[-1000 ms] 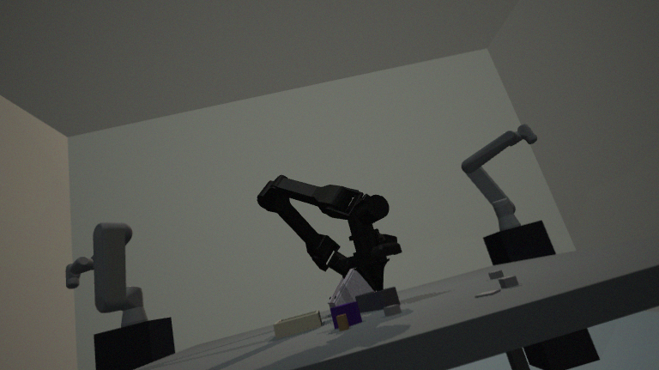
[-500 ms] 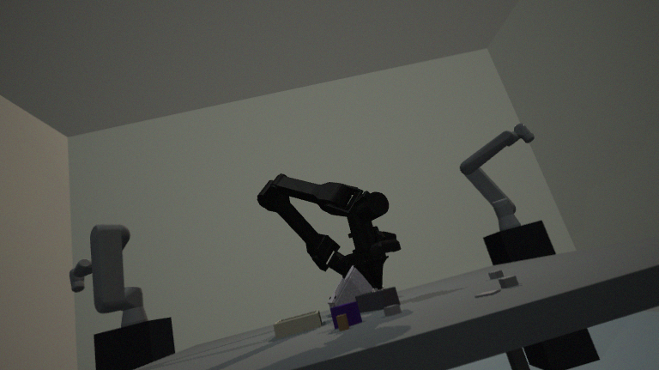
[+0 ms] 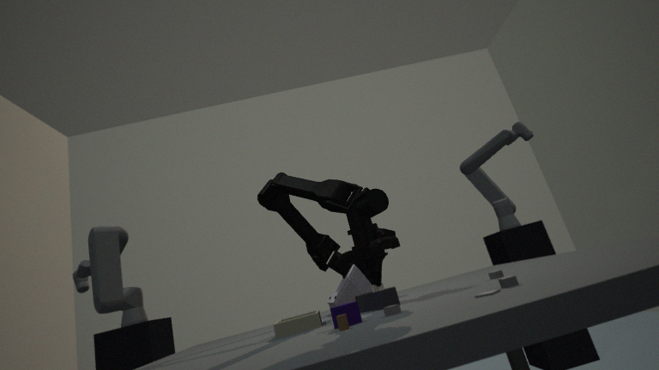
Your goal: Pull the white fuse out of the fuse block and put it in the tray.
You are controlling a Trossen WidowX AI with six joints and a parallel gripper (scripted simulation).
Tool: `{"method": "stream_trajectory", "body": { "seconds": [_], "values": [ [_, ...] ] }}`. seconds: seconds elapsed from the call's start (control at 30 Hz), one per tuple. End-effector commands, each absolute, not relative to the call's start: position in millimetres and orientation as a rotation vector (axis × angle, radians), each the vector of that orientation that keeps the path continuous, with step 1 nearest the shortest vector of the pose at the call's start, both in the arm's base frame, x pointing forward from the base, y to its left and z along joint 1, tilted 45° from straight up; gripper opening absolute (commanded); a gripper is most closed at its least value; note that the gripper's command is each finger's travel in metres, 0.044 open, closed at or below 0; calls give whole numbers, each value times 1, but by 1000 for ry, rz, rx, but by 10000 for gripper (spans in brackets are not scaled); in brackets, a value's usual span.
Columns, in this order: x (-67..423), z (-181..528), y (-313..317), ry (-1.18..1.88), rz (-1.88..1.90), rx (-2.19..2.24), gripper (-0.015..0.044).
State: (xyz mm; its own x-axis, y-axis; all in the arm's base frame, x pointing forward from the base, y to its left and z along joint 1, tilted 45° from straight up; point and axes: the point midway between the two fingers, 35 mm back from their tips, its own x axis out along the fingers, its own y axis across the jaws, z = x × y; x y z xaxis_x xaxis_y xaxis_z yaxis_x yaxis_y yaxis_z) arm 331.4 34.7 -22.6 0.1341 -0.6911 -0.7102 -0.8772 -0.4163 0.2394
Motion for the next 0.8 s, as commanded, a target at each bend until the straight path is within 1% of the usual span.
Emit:
{"method": "stream_trajectory", "body": {
  "seconds": [0.0, 0.77],
  "values": [
    [331, -21, 37, 1541, 1151, -2169, 0],
    [329, -13, 45, 1541, 1151, -2171, 0]
  ]
}}
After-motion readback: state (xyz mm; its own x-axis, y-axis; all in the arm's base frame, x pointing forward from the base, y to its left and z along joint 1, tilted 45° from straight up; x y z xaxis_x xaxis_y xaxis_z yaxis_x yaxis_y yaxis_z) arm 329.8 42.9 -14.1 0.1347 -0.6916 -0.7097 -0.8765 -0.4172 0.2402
